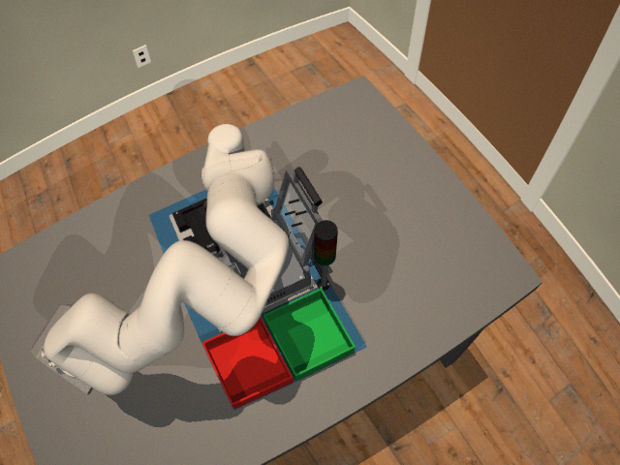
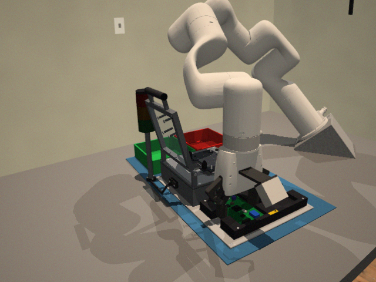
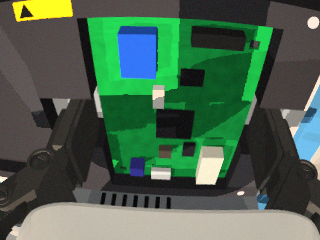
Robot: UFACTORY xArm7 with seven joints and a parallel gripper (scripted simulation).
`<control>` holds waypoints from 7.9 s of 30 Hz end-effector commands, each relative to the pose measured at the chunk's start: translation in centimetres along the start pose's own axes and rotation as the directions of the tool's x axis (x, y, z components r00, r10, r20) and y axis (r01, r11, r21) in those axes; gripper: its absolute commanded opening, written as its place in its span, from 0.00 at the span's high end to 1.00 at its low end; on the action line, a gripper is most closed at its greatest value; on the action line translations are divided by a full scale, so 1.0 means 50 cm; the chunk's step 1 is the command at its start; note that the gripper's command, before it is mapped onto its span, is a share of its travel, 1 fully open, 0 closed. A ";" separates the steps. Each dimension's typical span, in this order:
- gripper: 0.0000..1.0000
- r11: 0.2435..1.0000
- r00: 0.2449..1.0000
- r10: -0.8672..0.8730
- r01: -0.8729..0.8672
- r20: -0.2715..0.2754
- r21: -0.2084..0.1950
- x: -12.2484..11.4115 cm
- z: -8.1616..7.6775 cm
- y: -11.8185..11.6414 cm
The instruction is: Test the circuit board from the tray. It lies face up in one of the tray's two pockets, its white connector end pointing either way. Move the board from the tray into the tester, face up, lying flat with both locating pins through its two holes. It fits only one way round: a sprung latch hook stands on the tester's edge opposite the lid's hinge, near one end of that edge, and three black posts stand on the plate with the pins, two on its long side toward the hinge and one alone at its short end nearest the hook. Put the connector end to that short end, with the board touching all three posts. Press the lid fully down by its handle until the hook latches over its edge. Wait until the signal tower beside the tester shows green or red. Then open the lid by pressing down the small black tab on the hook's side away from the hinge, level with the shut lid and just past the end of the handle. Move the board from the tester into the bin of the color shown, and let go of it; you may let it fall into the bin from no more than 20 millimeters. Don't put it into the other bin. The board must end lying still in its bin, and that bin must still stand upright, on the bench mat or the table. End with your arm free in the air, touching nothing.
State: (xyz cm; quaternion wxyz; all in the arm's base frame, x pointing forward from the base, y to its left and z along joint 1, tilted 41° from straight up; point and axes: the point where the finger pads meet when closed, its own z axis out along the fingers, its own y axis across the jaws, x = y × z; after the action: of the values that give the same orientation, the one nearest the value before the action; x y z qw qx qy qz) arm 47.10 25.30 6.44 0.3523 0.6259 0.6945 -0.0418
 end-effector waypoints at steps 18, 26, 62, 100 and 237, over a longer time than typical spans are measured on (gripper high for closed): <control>0.11 1.000 1.000 0.000 0.000 -0.004 -0.003 0.003 -0.004 0.002; 0.15 1.000 1.000 0.000 0.000 -0.004 -0.003 0.003 -0.004 0.002; 0.21 1.000 1.000 0.000 0.000 -0.004 -0.003 0.003 -0.004 0.002; 0.21 1.000 1.000 0.000 0.000 -0.004 -0.003 0.003 -0.023 0.002; 0.21 0.418 0.418 -0.908 0.908 0.001 -0.005 0.002 -0.204 0.001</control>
State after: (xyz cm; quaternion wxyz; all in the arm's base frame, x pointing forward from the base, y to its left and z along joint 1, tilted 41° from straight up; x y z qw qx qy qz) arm 42.73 30.27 13.91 0.2932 0.2173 0.9083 -0.2046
